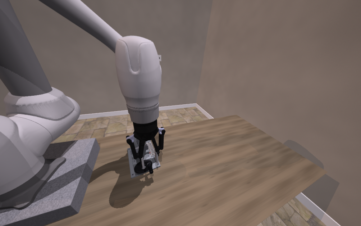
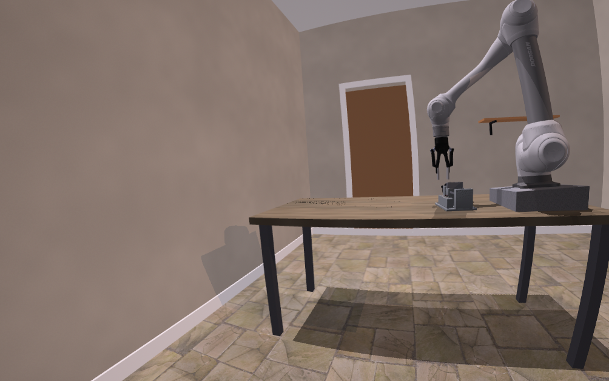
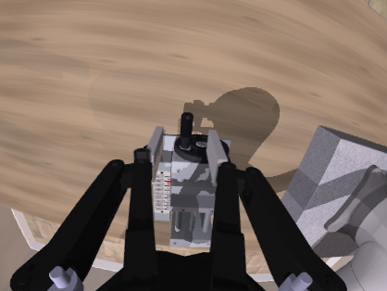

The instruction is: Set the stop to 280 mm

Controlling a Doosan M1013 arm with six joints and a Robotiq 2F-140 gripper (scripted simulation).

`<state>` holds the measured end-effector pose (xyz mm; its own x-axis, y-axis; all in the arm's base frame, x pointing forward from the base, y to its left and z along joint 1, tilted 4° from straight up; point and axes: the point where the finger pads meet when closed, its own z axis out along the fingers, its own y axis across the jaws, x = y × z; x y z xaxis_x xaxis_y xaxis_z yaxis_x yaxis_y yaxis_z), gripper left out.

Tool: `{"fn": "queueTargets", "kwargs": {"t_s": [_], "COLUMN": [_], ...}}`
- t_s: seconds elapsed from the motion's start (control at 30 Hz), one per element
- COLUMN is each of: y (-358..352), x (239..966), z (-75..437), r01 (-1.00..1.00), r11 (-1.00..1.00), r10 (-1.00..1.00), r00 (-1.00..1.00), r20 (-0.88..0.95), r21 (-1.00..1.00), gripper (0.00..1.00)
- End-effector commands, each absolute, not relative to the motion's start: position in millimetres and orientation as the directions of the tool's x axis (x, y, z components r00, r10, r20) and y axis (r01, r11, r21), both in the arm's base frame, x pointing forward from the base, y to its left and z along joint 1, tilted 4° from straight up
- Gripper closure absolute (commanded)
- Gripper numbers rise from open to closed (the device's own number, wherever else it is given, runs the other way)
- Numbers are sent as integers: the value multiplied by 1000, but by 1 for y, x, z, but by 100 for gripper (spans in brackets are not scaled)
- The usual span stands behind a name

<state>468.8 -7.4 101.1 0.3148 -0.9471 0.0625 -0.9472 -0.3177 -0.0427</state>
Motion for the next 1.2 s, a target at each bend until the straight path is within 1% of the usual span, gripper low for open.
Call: {"fn": "queueTargets", "kwargs": {"t_s": [0.0,0.63,0.73,0.8,1.03,1.17], "y": [-5,-1,21,21,97,108], "x": [466,466,470,470,484,486], "z": [139,143,143,143,140,140], "r01": [-947,-947,-947,-947,-947,-947], "r11": [-318,-318,-318,-318,-318,-318], "r10": [-947,-947,-947,-947,-947,-947], "r00": [315,315,315,315,315,315], "r20": [61,61,61,61,61,61], "r21": [-41,-41,-41,-41,-41,-41], "gripper": [67,67,67,67,67,67]}}
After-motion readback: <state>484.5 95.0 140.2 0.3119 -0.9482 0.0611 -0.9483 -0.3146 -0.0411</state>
